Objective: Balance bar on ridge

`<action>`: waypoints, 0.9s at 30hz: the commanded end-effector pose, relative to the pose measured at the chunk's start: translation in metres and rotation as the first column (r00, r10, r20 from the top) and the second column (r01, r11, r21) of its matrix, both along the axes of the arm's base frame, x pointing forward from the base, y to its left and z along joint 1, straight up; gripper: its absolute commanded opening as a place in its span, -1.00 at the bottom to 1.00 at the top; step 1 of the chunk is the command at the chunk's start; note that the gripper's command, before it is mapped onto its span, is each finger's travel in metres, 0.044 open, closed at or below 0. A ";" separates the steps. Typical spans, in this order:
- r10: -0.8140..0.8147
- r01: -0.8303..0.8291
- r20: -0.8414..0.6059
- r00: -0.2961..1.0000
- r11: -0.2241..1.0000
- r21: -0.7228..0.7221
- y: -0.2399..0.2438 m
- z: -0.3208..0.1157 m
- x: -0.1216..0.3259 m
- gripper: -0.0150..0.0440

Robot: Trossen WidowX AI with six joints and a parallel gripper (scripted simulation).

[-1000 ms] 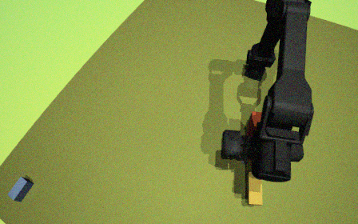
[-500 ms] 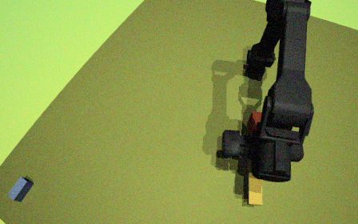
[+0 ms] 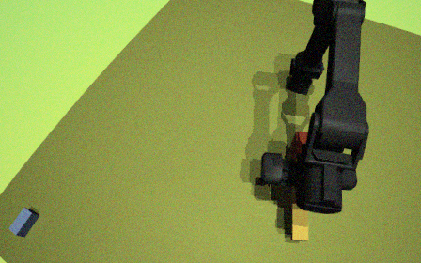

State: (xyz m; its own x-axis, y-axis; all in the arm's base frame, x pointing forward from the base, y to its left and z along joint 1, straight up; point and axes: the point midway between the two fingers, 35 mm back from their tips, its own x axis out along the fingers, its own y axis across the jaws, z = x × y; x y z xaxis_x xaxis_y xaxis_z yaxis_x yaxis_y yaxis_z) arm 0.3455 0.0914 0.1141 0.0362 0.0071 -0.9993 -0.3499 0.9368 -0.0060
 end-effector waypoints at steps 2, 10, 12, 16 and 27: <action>0.000 0.000 -0.001 1.000 1.000 0.000 0.000 0.000 0.000 -0.49; 0.000 0.000 -0.001 1.000 1.000 0.000 0.000 0.000 0.000 0.07; 0.000 0.000 -0.001 1.000 1.000 0.000 0.000 0.000 0.000 0.07; 0.000 0.000 -0.001 1.000 1.000 0.000 0.000 0.000 0.000 0.07; 0.000 0.000 -0.001 1.000 1.000 0.000 0.000 0.000 0.000 0.08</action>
State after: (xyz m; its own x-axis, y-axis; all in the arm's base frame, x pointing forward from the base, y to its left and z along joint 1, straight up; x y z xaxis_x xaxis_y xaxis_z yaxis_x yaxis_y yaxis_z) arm 0.3456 0.0914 0.1141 0.0362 0.0071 -0.9993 -0.3499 0.9368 -0.0060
